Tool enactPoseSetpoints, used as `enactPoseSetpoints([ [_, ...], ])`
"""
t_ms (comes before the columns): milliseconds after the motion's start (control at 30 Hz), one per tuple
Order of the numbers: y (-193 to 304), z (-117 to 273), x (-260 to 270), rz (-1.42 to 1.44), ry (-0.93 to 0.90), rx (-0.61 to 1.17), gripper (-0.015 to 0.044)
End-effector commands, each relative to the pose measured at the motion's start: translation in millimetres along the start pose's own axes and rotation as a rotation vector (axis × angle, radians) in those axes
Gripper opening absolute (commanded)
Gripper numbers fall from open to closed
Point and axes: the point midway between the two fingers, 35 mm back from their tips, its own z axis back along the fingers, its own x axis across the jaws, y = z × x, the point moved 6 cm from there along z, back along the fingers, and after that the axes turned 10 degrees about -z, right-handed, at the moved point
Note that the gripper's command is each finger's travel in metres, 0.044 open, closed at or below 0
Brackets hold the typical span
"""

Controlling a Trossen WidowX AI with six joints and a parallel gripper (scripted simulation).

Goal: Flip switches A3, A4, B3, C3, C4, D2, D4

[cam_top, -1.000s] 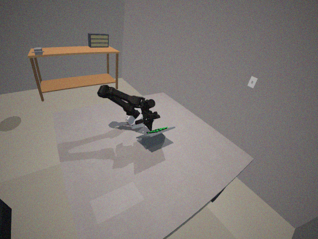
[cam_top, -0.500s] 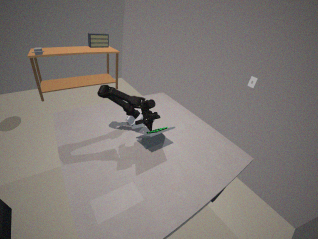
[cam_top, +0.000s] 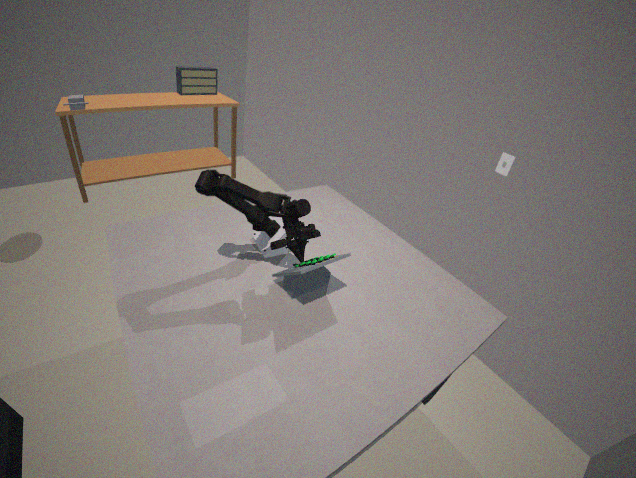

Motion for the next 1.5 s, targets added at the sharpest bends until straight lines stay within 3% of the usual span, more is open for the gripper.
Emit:
enactPoseSetpoints([
  [0,0.1,-0.3,0.6,0.003,-0.003,0.0,0.0],
  [1467,-0.1,-6.2,0.6,0.003,-0.003,0.0,0.0],
])
